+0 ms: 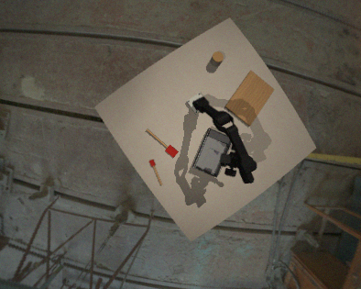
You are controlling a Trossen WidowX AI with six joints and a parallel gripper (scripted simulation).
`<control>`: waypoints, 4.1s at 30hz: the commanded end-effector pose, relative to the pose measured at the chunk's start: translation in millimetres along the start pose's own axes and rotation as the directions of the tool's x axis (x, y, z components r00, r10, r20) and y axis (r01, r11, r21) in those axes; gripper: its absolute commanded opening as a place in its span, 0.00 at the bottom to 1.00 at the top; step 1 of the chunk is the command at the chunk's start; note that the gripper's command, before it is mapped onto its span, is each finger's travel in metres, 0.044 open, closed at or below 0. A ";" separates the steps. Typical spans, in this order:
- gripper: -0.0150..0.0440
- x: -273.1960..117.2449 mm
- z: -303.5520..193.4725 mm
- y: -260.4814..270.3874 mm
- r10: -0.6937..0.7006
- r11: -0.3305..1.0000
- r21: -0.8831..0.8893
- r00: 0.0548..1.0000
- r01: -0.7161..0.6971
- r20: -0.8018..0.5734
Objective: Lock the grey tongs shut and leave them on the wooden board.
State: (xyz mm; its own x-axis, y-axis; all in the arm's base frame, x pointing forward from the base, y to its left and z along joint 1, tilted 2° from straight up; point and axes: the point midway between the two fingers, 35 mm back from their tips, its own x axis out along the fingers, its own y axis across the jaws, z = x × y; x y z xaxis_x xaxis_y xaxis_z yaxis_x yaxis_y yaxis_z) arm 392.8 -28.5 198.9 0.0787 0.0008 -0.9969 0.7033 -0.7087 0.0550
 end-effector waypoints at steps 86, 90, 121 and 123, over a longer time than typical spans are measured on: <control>0.00 -11.8 -108.8 -465.9 -0.049 0.585 -0.811 0.999 0.014 -0.018; 0.00 -9.8 -111.9 -467.0 -0.081 0.595 -0.803 0.996 0.019 -0.036; 0.00 2.5 -139.2 -469.4 -0.459 0.660 -0.745 0.835 0.093 -0.303; 0.00 2.5 -139.7 -468.8 -0.479 0.660 -0.745 0.818 0.095 -0.320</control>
State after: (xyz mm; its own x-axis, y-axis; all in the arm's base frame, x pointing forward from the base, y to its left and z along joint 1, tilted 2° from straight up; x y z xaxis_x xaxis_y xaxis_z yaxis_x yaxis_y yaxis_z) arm 161.8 403.8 176.7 -0.0378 0.5174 -0.8549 0.9982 0.0597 -0.0080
